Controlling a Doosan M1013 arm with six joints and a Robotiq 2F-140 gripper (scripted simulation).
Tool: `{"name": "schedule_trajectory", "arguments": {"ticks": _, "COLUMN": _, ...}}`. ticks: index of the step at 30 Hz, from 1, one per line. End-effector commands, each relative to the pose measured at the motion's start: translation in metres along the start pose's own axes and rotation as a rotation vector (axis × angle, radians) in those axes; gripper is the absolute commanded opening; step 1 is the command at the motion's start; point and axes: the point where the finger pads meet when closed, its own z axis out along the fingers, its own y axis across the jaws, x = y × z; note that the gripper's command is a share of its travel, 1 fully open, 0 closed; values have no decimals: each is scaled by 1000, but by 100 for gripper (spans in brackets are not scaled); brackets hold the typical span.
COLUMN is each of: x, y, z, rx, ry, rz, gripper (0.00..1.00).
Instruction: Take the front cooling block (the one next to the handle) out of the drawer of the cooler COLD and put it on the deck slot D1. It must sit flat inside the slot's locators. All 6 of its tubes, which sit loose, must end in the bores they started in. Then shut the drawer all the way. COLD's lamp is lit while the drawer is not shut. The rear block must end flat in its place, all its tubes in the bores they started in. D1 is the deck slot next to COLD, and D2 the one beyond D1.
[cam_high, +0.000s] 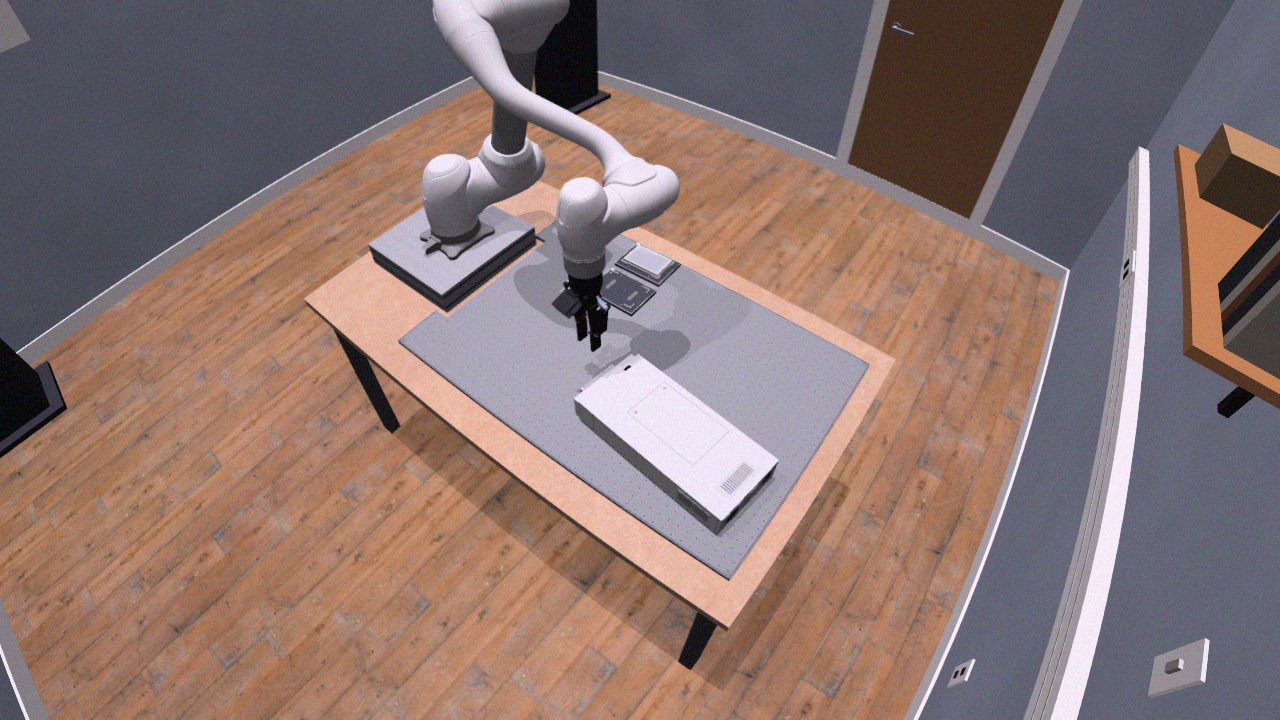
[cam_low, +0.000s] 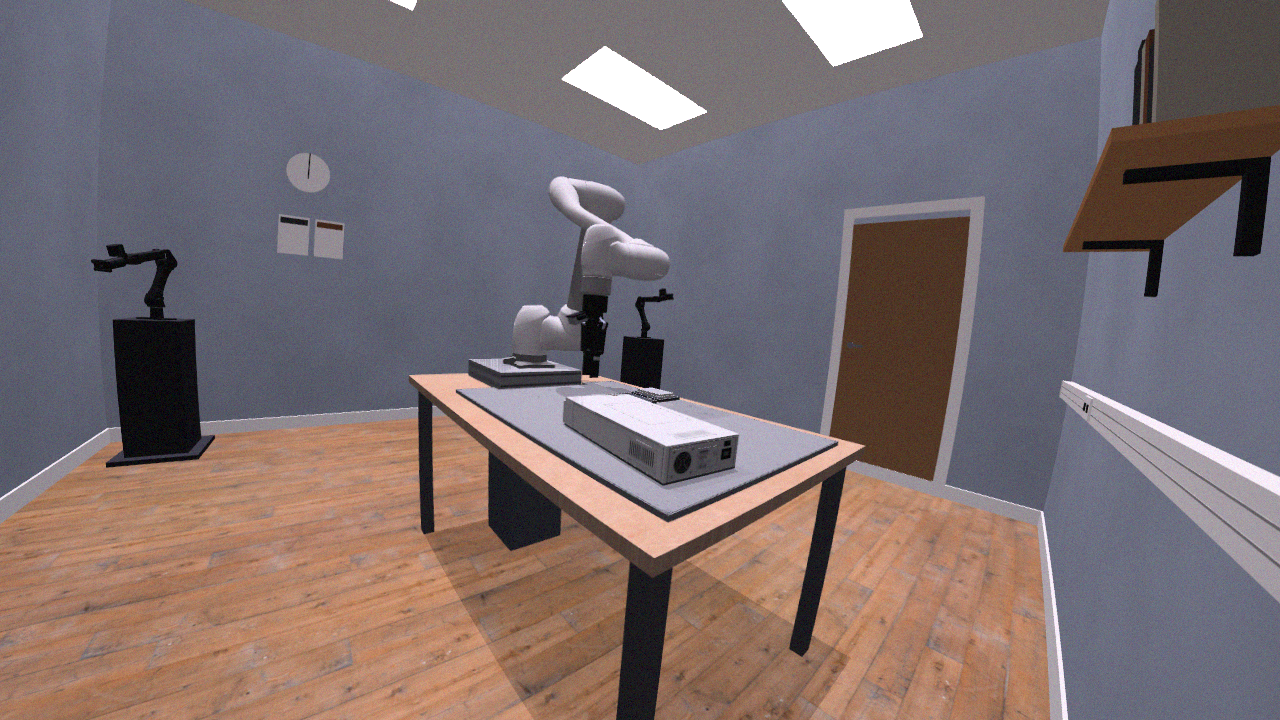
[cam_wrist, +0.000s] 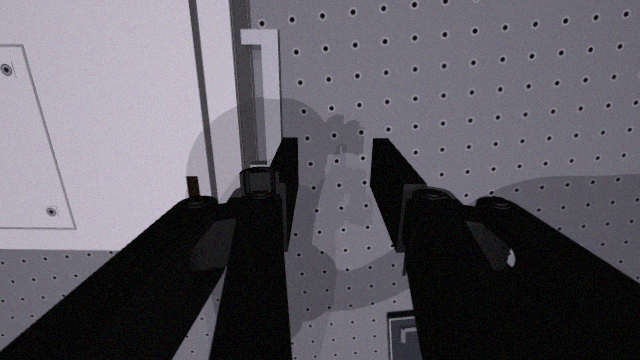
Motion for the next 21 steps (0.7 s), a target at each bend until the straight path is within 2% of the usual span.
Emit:
{"name": "schedule_trajectory", "arguments": {"ticks": 1, "x": 5, "y": -11, "z": 5, "rx": 1, "ry": 0, "rz": 0, "gripper": 34}}
{"name": "schedule_trajectory", "arguments": {"ticks": 8, "x": 16, "y": -32, "z": 16, "rx": 1, "ry": 0, "rz": 0, "gripper": 34}}
{"name": "schedule_trajectory", "arguments": {"ticks": 21, "x": 16, "y": -32, "z": 30, "rx": 1, "ry": 0, "rz": 0, "gripper": 34}}
